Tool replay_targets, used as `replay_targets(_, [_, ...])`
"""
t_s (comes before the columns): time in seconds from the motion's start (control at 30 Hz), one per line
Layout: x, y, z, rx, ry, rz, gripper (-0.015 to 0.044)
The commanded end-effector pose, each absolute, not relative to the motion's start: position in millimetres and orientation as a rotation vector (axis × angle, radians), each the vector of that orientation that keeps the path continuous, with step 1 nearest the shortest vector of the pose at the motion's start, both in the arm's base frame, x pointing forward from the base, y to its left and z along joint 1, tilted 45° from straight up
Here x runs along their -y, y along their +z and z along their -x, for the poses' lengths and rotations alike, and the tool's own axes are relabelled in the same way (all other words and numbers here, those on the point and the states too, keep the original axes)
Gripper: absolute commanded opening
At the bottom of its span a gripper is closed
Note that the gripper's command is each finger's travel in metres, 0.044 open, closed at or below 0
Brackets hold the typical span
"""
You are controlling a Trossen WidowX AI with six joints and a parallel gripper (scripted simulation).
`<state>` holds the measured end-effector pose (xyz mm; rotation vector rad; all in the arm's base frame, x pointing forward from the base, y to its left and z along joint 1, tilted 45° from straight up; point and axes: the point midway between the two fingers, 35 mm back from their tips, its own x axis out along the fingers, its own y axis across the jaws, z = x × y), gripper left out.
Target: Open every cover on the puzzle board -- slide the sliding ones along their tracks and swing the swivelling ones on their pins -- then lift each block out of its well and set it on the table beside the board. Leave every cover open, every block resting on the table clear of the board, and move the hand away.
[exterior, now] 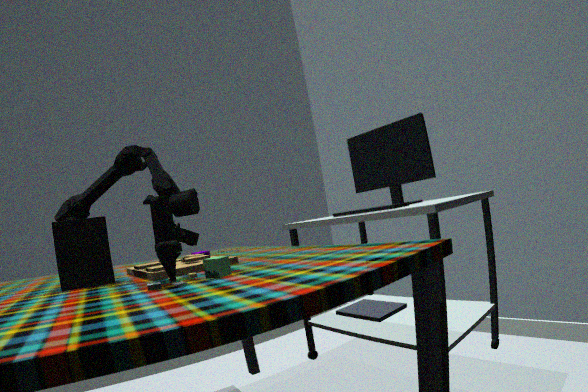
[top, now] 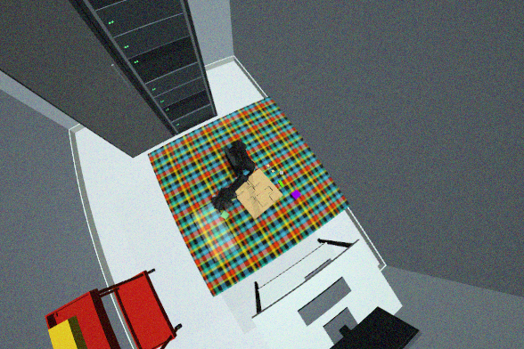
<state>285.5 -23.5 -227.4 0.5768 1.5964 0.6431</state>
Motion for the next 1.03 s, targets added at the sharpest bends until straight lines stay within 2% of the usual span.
replay_targets(0.0, [24.4, -226.8, -286.1, -1.596, 0.643, -0.576, 0.0421])
replay_targets(0.03, [25.5, -225.8, -286.4, -1.596, 0.642, -0.576, 0.044])
replay_targets(1.0, [86.1, -172.6, -293.3, -1.539, 0.653, -0.562, 0.044])
